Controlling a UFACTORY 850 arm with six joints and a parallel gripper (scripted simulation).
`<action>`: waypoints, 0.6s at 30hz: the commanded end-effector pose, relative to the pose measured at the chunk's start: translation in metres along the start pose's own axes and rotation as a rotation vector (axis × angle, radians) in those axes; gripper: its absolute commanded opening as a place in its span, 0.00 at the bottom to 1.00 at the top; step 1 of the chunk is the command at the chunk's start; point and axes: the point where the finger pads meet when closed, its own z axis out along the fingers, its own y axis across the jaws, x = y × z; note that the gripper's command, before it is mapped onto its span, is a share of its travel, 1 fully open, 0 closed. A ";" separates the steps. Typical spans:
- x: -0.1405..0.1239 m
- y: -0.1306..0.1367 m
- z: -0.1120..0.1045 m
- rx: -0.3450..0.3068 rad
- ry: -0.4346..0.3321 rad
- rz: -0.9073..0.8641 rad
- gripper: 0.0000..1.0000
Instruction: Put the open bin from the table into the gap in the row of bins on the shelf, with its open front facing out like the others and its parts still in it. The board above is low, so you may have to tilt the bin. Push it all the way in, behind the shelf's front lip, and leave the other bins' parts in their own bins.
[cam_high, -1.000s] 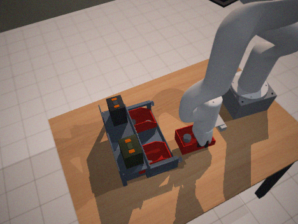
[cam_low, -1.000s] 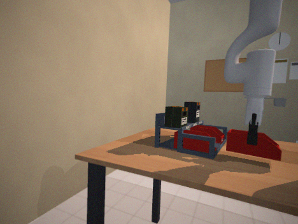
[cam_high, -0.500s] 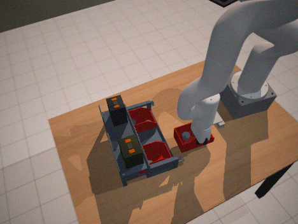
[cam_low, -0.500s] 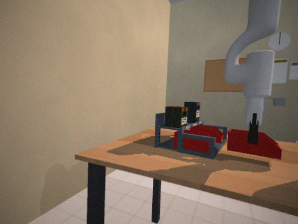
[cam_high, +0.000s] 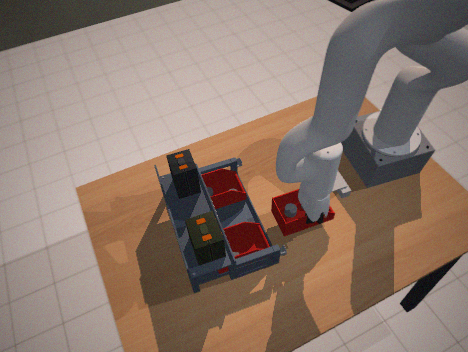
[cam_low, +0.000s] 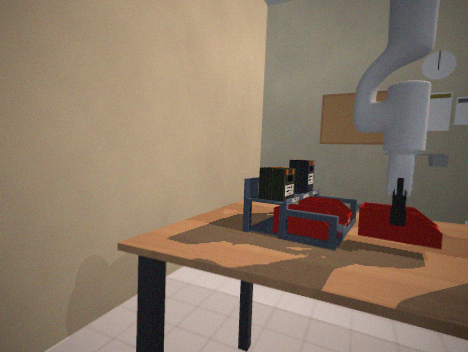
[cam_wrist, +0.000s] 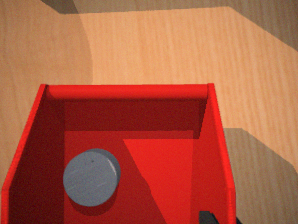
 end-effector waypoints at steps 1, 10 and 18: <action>-0.001 -0.002 0.000 -0.001 -0.008 -0.001 0.00; 0.000 -0.010 0.000 -0.001 -0.006 -0.001 0.00; 0.001 -0.016 0.000 -0.001 -0.008 -0.001 0.00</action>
